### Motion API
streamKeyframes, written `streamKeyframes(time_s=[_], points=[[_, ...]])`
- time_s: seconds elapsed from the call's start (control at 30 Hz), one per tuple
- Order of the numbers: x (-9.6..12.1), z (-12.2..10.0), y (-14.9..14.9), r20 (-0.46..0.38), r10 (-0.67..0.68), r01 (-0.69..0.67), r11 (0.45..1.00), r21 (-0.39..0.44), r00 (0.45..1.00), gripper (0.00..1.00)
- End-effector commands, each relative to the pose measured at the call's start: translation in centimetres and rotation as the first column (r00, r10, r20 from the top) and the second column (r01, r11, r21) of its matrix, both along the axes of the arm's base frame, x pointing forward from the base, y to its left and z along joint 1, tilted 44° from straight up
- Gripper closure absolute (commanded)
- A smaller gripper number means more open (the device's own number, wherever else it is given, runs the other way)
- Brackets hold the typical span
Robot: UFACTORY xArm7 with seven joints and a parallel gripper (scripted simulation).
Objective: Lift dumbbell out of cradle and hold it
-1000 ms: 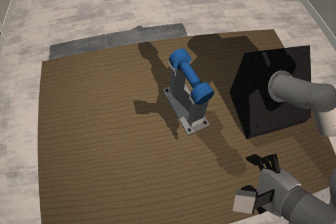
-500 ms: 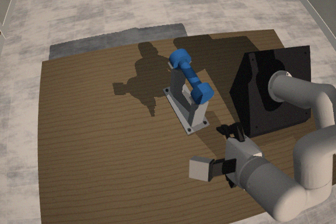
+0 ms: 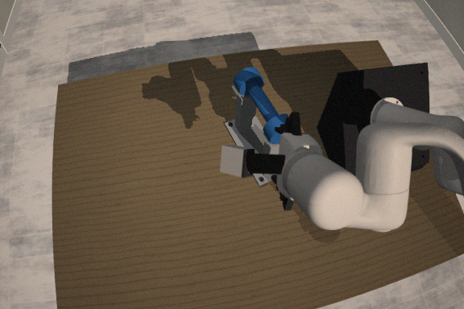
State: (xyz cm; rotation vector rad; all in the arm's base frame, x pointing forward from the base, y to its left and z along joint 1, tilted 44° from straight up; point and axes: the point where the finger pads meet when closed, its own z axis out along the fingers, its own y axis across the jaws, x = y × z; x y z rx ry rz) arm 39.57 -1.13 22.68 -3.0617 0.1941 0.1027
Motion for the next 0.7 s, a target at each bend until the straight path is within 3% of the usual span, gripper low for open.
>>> streamKeyframes(time_s=[0.0, 0.1, 0.13, 0.23, 0.27, 0.4, 0.43, 0.5, 0.53, 0.63, 0.67], points=[[0.0, -3.6, -2.4, -0.128, -0.18, 0.194, 0.975, 0.109, 0.975, 0.0], [0.0, -3.6, -2.4, -0.128, -0.18, 0.194, 0.975, 0.109, 0.975, 0.0], [-0.3, -5.4, -3.5, -0.194, -0.271, 0.302, 0.941, 0.151, 0.943, 0.0], [-0.3, -5.4, -3.5, -0.194, -0.271, 0.302, 0.941, 0.151, 0.943, 0.0], [-0.5, -7.0, -4.5, -0.255, -0.351, 0.401, 0.898, 0.181, 0.901, 0.0], [-0.5, -7.0, -4.5, -0.255, -0.351, 0.401, 0.898, 0.181, 0.901, 0.0], [-0.7, -8.5, -5.5, -0.312, -0.42, 0.491, 0.847, 0.202, 0.852, 0.0], [-0.7, -8.5, -5.5, -0.312, -0.42, 0.491, 0.847, 0.202, 0.852, 0.0], [-1.0, -9.8, -6.5, -0.363, -0.478, 0.571, 0.792, 0.216, 0.8, 0.0], [-1.0, -9.8, -6.5, -0.363, -0.478, 0.571, 0.792, 0.216, 0.8, 0.0], [-1.2, -11.0, -7.4, -0.408, -0.526, 0.64, 0.736, 0.223, 0.746, 0.0]])
